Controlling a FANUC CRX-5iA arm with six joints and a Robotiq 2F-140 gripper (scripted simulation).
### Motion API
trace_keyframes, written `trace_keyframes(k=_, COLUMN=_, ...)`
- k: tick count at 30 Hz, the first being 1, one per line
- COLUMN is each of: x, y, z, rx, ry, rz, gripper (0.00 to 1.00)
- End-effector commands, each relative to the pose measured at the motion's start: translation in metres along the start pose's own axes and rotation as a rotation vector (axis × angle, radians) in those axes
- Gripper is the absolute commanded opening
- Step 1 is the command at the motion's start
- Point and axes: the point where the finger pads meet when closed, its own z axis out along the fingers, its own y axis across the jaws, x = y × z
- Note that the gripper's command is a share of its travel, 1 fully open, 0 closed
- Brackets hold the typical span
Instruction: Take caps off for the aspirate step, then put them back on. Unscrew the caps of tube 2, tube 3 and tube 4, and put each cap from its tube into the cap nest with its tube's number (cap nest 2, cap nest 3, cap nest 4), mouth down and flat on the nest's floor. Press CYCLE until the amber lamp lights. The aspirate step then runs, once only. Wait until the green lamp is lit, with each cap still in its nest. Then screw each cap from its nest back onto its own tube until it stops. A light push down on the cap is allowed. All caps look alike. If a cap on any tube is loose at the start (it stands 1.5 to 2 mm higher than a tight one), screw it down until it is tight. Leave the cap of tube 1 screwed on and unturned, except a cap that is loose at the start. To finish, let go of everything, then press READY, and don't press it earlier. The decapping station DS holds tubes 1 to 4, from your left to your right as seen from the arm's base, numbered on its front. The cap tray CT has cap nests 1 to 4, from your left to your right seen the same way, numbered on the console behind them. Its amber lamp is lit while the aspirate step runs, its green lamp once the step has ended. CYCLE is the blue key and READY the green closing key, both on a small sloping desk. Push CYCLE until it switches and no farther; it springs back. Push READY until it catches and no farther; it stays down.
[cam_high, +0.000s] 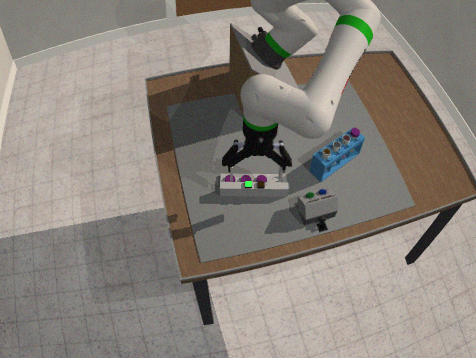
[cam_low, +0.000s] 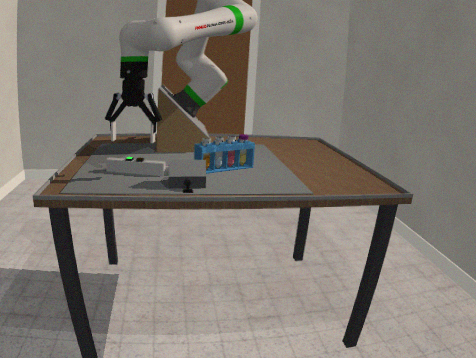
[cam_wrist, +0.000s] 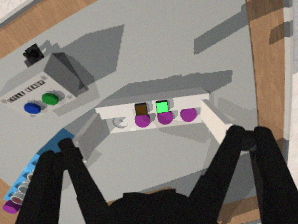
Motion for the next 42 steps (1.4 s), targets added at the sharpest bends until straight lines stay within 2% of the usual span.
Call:
trace_keyframes(k=1, x=0.0, y=0.0, z=0.0, rx=0.0, ry=0.0, rz=0.0, gripper=1.0)
trace_keyframes(k=21, x=0.0, y=0.0, z=0.0, rx=0.0, ry=0.0, rz=0.0, gripper=1.0)
trace_keyframes(k=22, x=-0.006, y=-0.002, z=-0.006, rx=0.0, ry=0.0, rz=0.0, gripper=0.29)
trace_keyframes(k=32, x=-0.06, y=-0.026, z=-0.059, rx=0.0, ry=0.0, rz=0.0, gripper=0.29)
trace_keyframes(k=38, x=-0.06, y=-0.026, z=-0.059, rx=0.0, ry=0.0, rz=0.0, gripper=0.29)
trace_keyframes(k=42, x=-0.06, y=-0.026, z=-0.039, rx=0.0, ry=0.0, rz=0.0, gripper=0.29)
